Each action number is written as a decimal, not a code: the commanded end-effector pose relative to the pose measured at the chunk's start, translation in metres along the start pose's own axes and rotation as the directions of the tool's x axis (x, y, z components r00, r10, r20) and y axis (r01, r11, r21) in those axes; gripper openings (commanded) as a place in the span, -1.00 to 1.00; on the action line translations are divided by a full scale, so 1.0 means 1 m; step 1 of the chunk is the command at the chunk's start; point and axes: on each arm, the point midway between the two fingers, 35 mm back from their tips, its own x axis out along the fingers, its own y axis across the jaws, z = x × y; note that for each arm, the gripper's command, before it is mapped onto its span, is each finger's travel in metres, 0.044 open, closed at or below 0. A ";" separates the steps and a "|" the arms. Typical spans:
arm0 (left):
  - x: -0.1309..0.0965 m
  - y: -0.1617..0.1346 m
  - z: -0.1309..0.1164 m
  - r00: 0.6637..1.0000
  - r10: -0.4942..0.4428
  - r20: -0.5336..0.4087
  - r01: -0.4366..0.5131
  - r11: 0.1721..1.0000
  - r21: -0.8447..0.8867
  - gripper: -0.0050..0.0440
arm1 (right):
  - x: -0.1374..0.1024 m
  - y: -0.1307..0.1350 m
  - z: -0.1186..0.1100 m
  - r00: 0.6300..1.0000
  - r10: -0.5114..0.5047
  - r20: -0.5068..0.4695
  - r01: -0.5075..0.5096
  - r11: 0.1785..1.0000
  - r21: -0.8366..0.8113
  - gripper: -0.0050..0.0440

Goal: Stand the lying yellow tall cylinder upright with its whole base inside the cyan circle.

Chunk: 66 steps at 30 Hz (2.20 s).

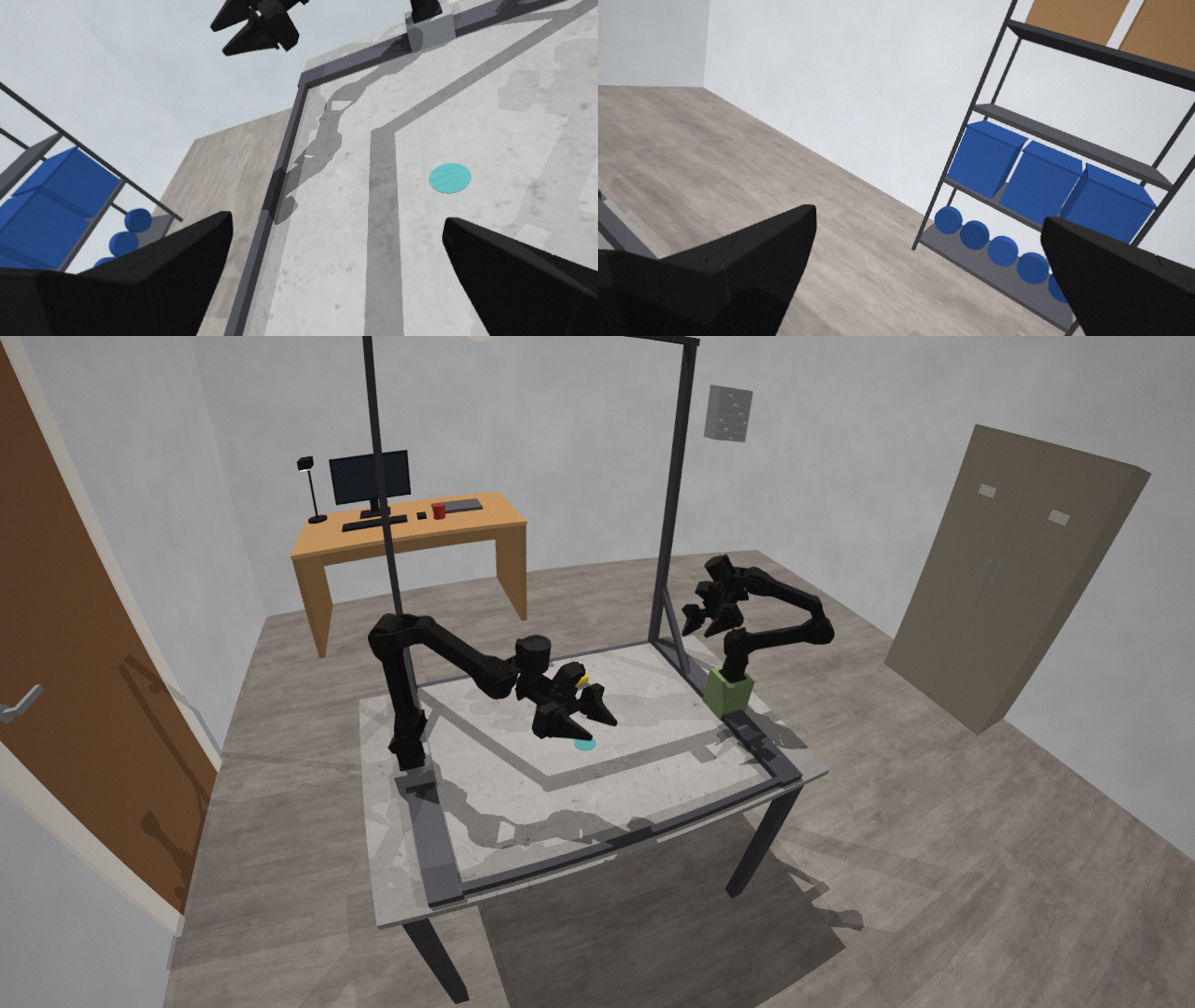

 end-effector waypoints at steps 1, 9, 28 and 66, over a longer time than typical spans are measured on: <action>-0.002 0.002 0.005 1.000 0.001 0.009 -0.001 1.000 -0.012 0.84 | -0.002 -0.004 0.013 1.000 -0.007 0.026 0.006 1.000 0.022 0.84; -0.002 0.002 0.005 1.000 0.001 0.009 -0.001 1.000 -0.012 0.84 | -0.002 -0.004 0.013 1.000 -0.007 0.026 0.006 1.000 0.022 0.84; 0.003 -0.067 0.010 0.962 -0.274 0.004 0.273 0.956 -0.107 0.29 | -0.039 0.044 0.015 0.978 0.207 0.029 -0.207 0.978 0.008 0.84; 0.051 -0.294 0.028 0.810 -0.580 -0.085 0.466 0.726 -0.507 0.29 | -0.254 0.173 -0.009 0.452 0.889 -0.076 -0.892 0.450 -0.048 0.84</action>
